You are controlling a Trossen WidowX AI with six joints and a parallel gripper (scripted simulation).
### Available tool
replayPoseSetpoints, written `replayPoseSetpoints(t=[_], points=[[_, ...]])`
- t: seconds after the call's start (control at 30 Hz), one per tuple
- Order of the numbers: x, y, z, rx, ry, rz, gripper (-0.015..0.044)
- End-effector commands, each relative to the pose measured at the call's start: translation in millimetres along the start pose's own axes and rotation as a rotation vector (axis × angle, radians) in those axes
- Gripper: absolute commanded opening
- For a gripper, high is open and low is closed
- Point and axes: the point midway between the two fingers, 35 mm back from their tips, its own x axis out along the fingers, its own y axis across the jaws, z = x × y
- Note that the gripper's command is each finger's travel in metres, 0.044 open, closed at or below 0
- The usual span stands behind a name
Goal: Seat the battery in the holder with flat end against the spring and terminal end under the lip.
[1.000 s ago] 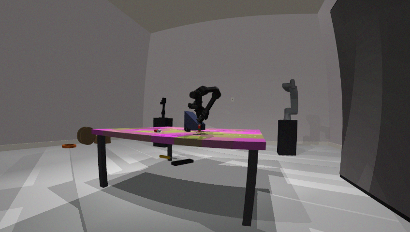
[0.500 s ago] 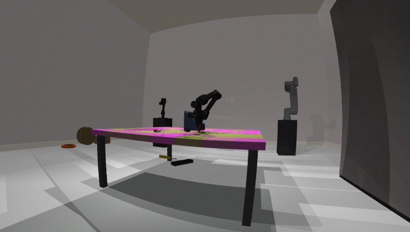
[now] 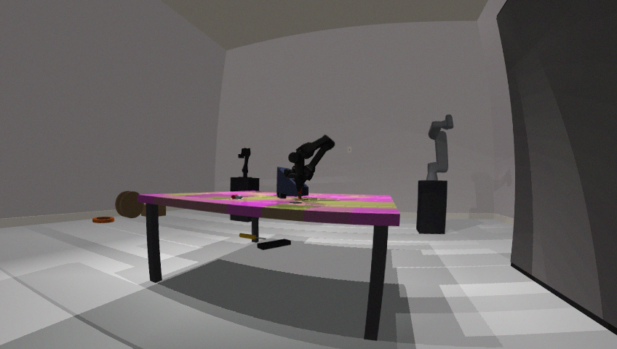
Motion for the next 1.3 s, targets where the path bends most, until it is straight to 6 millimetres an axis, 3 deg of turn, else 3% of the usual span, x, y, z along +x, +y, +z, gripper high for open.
replayPoseSetpoints(t=[0.0,0.73,0.87,1.17,1.27], points=[[0.0,-7.4,-0.9,0.004,0.004,-0.001,0.0],[1.4,-42.7,0.2,0.006,0.004,-0.003,0.0],[0.1,-40.7,1.1,0.004,0.0,-0.005,0.0],[-72.6,-42.4,1.5,0.006,-0.001,-0.004,0.0],[-78.3,-43.4,1.1,0.006,0.0,-0.004,0.0]])
